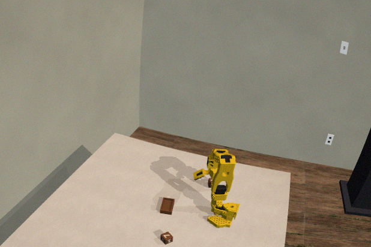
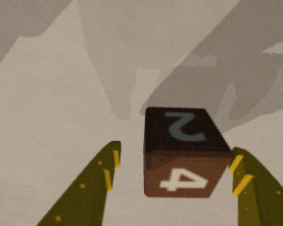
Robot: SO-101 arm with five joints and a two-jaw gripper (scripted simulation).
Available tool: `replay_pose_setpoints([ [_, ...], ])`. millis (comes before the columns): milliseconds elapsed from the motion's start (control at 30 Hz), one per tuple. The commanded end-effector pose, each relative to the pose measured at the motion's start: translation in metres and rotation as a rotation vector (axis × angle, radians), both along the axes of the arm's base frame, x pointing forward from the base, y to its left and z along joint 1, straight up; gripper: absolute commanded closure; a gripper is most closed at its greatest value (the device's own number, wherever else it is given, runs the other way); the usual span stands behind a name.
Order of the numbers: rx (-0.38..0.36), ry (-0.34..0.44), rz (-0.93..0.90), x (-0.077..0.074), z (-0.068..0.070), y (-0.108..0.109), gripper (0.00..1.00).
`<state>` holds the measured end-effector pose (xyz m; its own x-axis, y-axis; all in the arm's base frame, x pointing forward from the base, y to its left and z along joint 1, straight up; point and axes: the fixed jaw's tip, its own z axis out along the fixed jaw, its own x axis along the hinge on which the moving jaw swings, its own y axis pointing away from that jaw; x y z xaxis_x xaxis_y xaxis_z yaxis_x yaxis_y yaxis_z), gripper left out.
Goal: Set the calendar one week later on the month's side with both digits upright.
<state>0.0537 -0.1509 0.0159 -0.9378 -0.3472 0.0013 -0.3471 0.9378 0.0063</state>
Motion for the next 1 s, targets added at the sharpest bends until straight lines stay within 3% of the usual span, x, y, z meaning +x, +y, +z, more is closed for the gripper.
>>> replay_pose_setpoints([
  [0, -0.026, -0.011, -0.001, 0.0005, 0.0028, -0.0059, 0.69],
  [967, -0.026, -0.011, -0.001, 0.0033, 0.0027, -0.0139, 0.84],
])
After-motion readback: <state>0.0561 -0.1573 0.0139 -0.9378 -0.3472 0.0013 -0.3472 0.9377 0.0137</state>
